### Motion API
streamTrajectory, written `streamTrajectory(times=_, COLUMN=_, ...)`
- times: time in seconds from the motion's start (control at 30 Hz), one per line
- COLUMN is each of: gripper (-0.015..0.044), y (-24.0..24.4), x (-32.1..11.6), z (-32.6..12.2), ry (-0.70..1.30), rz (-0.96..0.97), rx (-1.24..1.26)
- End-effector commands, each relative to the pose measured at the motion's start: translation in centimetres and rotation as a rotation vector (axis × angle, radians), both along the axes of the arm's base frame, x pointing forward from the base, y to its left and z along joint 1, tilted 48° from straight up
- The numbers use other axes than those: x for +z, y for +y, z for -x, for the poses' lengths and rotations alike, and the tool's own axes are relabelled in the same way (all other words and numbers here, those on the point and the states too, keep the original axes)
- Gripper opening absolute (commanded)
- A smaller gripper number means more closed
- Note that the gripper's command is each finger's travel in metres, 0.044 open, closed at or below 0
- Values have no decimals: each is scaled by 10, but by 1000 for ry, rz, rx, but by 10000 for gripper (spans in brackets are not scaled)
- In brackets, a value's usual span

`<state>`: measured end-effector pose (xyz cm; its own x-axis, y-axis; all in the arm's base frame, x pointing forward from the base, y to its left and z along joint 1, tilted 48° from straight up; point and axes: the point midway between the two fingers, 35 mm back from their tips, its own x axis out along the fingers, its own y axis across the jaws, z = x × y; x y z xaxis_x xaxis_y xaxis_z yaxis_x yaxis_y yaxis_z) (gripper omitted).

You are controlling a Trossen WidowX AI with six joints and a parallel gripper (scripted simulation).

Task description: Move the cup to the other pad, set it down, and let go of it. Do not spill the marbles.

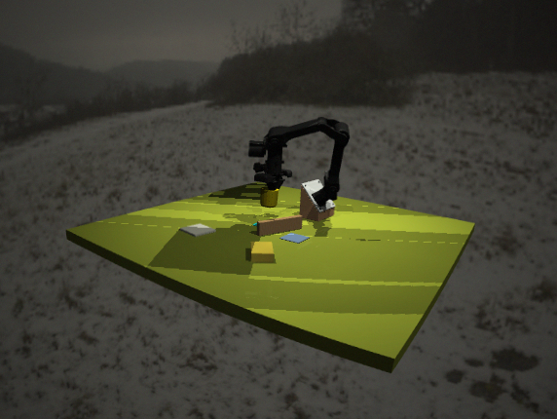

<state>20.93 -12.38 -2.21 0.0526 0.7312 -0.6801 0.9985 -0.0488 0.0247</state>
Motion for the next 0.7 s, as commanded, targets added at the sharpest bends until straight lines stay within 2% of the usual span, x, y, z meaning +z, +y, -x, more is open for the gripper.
streamTrajectory(times=0.0, gripper=0, y=-5, x=-5, z=3, ry=-4, rz=4, rx=4)
streamTrajectory(times=0.67, gripper=0, y=13, x=-23, z=1, ry=-4, rz=4, rx=4)
